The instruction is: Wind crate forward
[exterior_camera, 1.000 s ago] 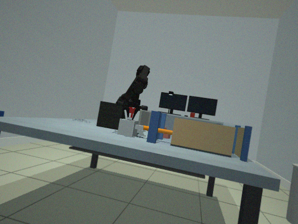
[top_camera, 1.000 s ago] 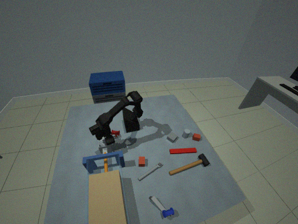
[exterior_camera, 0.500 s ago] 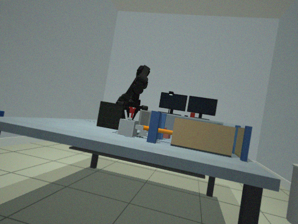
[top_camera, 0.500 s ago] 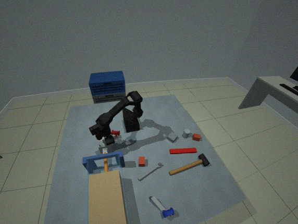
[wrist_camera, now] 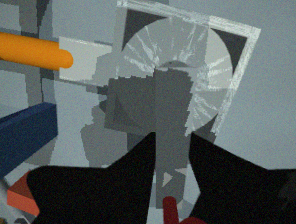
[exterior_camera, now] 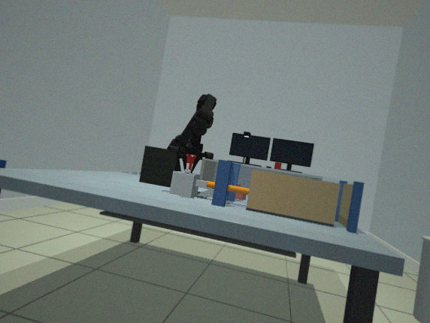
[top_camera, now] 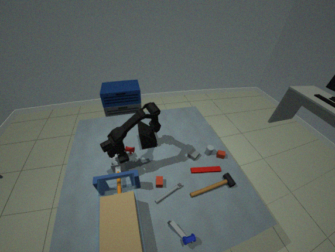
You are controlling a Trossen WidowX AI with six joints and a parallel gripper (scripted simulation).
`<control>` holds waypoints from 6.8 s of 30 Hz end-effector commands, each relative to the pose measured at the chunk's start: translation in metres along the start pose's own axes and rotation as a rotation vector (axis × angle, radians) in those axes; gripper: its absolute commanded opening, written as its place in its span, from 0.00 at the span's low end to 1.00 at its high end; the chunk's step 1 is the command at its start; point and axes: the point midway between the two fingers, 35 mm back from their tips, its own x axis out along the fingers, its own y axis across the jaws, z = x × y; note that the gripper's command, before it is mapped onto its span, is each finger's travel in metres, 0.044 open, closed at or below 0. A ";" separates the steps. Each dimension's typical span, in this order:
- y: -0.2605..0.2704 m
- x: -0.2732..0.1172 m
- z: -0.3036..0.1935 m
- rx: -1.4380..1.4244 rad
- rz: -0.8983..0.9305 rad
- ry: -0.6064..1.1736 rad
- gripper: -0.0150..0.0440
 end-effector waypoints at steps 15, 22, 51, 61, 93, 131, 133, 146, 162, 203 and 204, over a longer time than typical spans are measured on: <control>0.002 0.004 0.000 0.067 -0.013 0.001 0.25; 0.002 0.004 0.001 0.047 -0.014 0.001 0.25; 0.001 -0.008 0.002 -0.030 0.000 -0.004 1.00; -0.005 -0.132 -0.003 -0.025 0.012 -0.033 1.00; -0.004 -0.130 0.001 -0.020 0.023 -0.050 0.25; -0.003 -0.130 0.000 -0.015 0.014 -0.037 0.30; -0.002 -0.130 -0.004 0.017 0.001 -0.054 0.39; -0.004 -0.110 -0.060 0.519 -0.087 -0.447 0.97; -0.003 -0.100 -0.059 0.525 -0.087 -0.452 1.00; -0.003 -0.037 -0.060 0.526 -0.095 -0.444 1.00; -0.002 -0.041 -0.059 0.520 -0.095 -0.450 0.96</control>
